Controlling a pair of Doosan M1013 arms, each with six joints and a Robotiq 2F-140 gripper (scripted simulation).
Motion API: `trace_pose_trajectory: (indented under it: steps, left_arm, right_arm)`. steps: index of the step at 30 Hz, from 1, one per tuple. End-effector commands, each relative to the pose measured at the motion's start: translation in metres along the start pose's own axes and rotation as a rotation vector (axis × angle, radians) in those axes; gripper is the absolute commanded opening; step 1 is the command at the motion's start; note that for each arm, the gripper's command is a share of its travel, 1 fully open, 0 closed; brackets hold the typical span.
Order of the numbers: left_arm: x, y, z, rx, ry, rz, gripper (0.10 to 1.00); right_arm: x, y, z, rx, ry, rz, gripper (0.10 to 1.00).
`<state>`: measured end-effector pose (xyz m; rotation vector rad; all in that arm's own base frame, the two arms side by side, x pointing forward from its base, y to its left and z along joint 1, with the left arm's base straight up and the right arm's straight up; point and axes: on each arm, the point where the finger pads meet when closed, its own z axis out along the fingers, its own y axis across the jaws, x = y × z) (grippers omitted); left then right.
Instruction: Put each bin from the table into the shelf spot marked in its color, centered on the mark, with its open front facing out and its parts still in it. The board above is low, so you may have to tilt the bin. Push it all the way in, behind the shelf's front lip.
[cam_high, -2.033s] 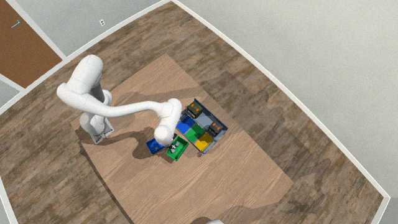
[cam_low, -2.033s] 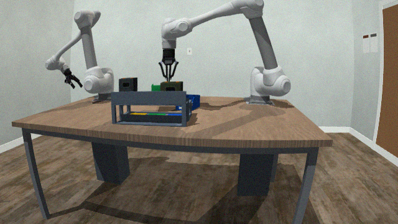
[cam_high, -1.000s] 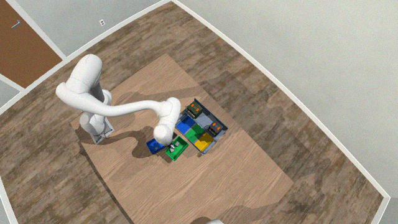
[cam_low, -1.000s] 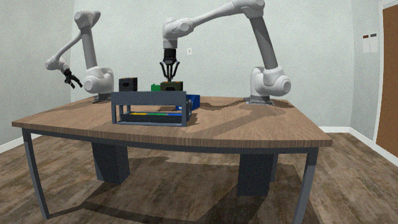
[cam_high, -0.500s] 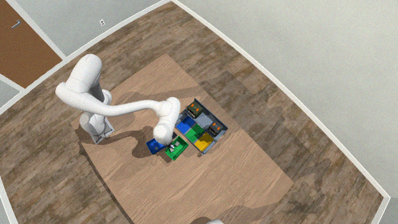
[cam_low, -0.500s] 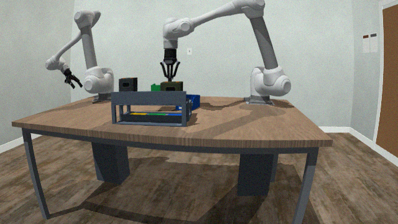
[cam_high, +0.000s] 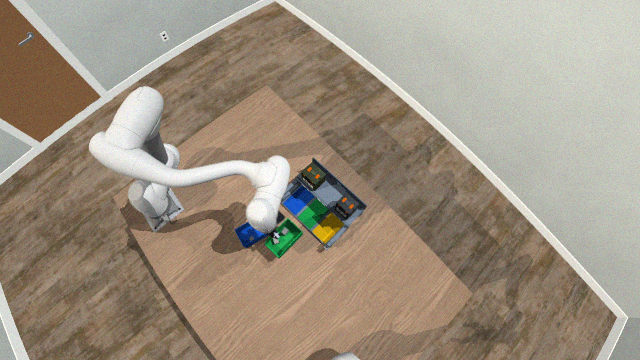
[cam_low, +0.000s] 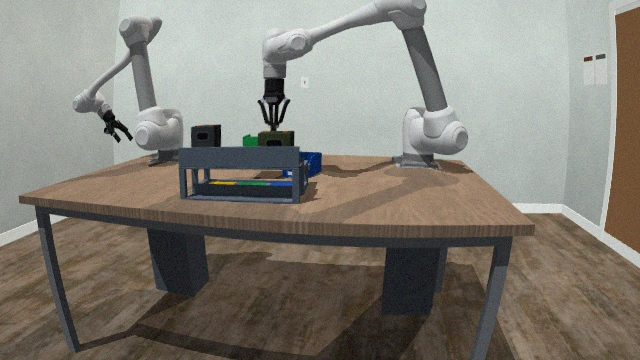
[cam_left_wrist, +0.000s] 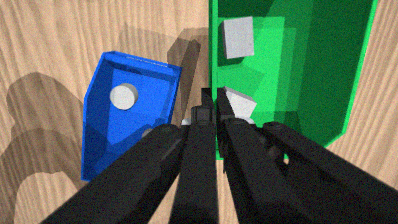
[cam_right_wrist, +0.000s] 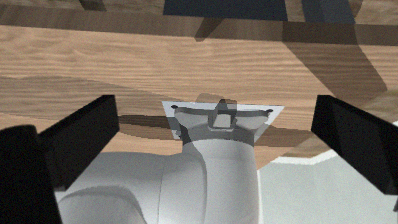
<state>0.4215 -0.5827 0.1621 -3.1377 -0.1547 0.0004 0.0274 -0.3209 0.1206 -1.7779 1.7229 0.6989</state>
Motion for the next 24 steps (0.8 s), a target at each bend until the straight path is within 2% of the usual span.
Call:
trace_pose_trajectory:
  steps: [1, 24]
  left_arm:
    - [0.0003, 0.0001, -0.0010, -0.001, 0.001, 0.003, 0.099]
    - [0.0005, -0.0009, -0.0010, -0.001, 0.001, 0.016, 0.099]
  right_arm:
    - [0.0000, -0.0001, -0.0005, 0.000, 0.001, 0.000, 1.000]
    - [0.0000, -0.0001, -0.0005, 0.000, 0.001, 0.000, 1.000]
